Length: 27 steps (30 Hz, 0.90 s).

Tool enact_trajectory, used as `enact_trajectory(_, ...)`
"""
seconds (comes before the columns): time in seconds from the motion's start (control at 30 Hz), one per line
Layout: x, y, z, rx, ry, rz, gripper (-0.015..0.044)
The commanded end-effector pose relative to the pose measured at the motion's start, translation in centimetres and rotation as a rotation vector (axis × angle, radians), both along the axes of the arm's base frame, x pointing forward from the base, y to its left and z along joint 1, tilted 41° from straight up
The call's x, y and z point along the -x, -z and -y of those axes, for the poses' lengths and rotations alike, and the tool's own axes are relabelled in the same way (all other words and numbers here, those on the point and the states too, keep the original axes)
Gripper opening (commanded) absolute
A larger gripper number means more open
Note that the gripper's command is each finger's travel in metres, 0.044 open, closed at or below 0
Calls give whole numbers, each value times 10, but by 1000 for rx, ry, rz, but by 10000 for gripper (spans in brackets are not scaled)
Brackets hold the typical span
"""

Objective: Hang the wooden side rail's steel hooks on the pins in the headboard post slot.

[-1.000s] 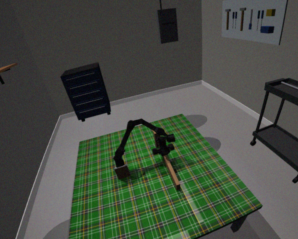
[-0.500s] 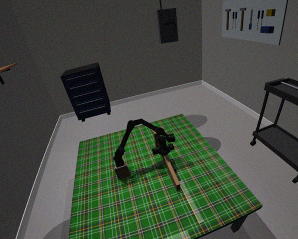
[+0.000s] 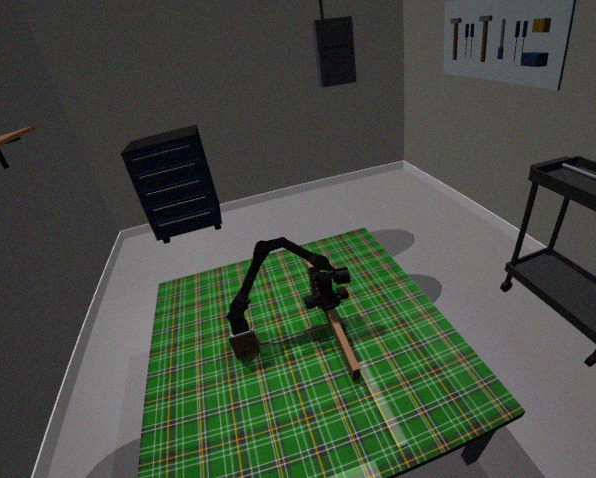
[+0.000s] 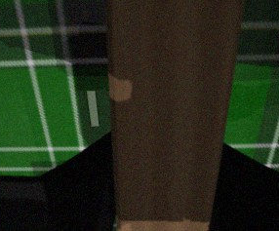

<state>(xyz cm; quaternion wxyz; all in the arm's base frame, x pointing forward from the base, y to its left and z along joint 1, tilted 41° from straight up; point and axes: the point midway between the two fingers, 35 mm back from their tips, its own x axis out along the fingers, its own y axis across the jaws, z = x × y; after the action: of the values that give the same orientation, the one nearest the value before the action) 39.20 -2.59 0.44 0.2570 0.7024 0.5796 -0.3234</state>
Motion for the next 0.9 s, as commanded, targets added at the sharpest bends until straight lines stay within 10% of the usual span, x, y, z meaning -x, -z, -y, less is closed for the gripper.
enact_trajectory(0.0,0,-3,5,11,5,6,0)
enact_trajectory(0.87,0,-6,8,11,5,6,0)
